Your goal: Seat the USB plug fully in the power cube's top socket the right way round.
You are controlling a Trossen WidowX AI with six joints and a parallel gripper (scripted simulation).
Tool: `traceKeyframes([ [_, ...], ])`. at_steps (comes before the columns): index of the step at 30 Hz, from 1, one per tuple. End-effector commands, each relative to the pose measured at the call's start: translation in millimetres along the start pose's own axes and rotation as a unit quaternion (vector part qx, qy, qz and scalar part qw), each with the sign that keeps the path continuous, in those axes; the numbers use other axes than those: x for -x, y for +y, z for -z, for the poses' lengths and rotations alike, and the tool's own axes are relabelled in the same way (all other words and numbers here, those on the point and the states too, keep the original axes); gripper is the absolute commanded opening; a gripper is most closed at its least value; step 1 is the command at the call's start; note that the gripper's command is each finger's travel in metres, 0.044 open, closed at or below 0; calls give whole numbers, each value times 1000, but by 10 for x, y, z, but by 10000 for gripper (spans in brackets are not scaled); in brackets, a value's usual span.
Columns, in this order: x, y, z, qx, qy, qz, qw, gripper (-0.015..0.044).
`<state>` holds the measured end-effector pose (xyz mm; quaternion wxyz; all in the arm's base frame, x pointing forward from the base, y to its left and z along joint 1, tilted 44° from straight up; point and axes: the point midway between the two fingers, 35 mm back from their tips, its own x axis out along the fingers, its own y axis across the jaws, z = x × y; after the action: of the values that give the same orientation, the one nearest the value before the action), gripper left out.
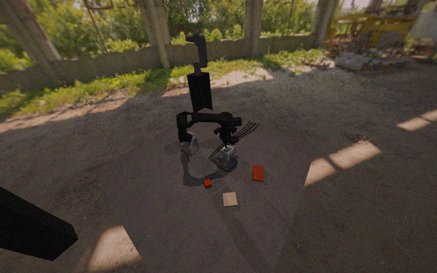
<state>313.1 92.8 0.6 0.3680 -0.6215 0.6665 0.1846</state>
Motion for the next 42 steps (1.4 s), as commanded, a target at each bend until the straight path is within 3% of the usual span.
traceKeyframes([
  [1, -9, -3, 2, 3, 2, 1, 1000, 0],
  [42, -58, 0, 25, 20, 8, 2, 1000, 0],
])
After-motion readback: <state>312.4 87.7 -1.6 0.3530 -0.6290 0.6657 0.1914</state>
